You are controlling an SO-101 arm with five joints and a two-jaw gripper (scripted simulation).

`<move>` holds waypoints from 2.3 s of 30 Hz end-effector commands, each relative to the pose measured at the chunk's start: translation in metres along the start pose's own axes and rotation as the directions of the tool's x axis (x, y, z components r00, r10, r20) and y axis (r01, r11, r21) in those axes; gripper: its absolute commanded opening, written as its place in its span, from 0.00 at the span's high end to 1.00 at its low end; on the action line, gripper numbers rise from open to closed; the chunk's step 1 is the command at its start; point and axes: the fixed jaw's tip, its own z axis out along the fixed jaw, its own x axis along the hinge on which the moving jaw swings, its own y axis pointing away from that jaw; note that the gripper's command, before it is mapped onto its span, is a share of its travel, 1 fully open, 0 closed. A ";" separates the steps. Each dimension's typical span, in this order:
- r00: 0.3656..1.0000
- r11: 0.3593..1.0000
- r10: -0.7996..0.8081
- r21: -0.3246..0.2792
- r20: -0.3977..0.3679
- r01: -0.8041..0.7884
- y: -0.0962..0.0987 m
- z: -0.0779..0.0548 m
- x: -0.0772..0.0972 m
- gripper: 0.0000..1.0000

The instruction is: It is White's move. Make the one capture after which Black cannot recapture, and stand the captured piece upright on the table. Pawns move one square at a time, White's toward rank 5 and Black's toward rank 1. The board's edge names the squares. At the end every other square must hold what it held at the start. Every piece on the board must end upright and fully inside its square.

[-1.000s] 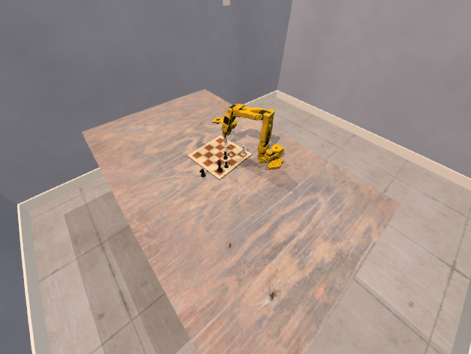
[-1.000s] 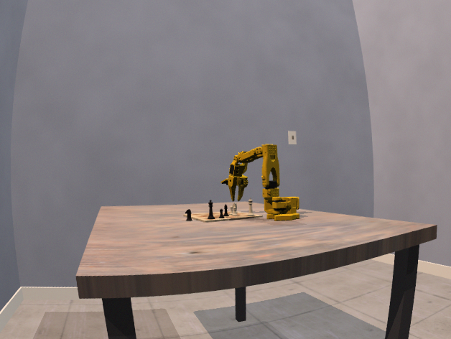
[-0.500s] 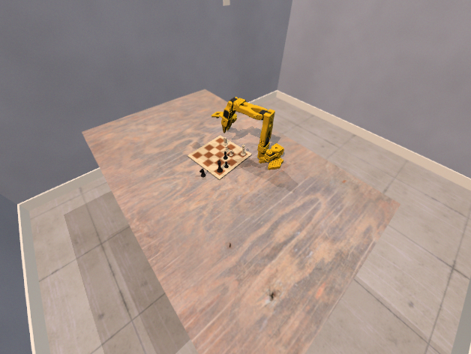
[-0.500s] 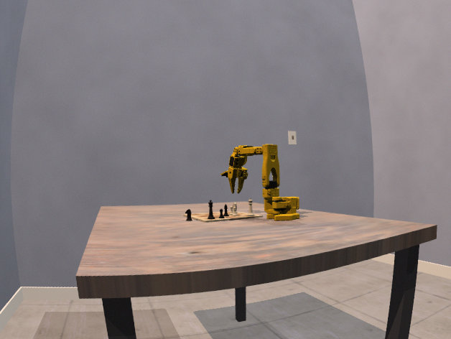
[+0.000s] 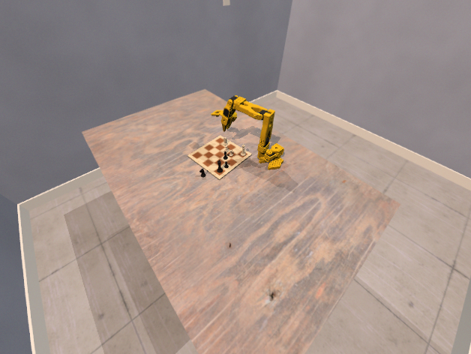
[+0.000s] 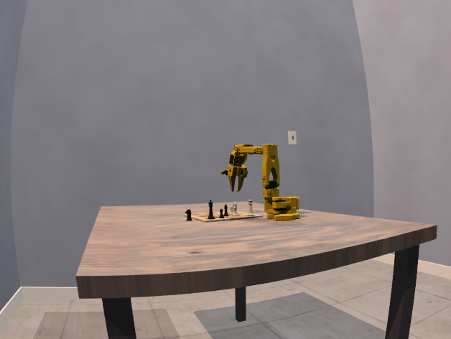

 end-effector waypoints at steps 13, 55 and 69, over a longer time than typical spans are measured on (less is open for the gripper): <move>0.993 0.992 -0.117 -0.036 0.011 0.117 0.030 -0.004 0.003 0.85; -0.046 -0.133 -0.950 -0.266 0.308 0.955 0.198 -0.082 0.253 0.66; -0.353 -0.465 -0.848 -0.235 0.395 0.854 0.171 -0.101 0.315 0.61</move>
